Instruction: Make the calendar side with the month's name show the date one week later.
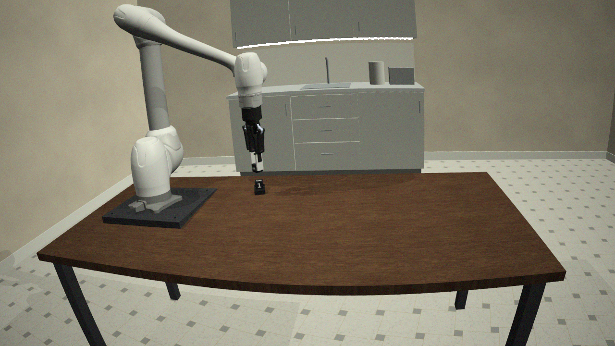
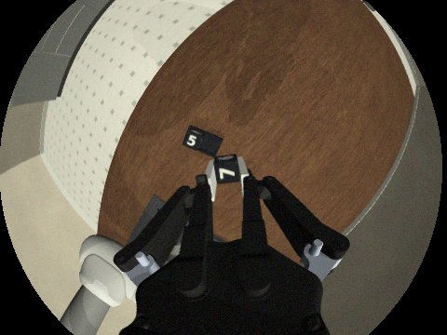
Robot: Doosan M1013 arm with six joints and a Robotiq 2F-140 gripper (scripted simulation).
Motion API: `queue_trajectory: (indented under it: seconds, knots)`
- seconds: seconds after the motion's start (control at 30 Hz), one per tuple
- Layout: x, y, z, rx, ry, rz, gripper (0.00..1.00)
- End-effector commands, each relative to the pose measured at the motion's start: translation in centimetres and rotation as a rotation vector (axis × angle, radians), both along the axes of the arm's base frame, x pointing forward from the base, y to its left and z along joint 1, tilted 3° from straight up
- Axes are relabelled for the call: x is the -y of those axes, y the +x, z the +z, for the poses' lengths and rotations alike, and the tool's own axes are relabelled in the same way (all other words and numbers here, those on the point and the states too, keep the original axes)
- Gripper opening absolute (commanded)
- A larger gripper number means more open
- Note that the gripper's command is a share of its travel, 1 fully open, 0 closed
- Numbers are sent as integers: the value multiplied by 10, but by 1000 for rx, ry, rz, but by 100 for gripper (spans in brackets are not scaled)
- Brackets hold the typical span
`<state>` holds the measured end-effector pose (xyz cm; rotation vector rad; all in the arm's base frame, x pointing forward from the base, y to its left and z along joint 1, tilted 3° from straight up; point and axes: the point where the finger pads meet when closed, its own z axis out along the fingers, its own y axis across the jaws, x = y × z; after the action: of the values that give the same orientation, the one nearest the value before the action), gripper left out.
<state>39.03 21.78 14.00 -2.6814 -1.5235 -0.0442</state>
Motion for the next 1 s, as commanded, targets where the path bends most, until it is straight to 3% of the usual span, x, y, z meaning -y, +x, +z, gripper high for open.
queue_trajectory:
  seconds: [0.0,0.23,0.33,0.4,0.97]
  knots:
    - [6,3,-1,-7,-11,-173,25]
    - [16,8,-3,-24,-11,-463,25]
    - [16,8,-3,-25,-11,-476,25]
    - [21,11,-4,-34,-11,-628,25]
    - [43,21,-7,-71,-11,-1246,25]
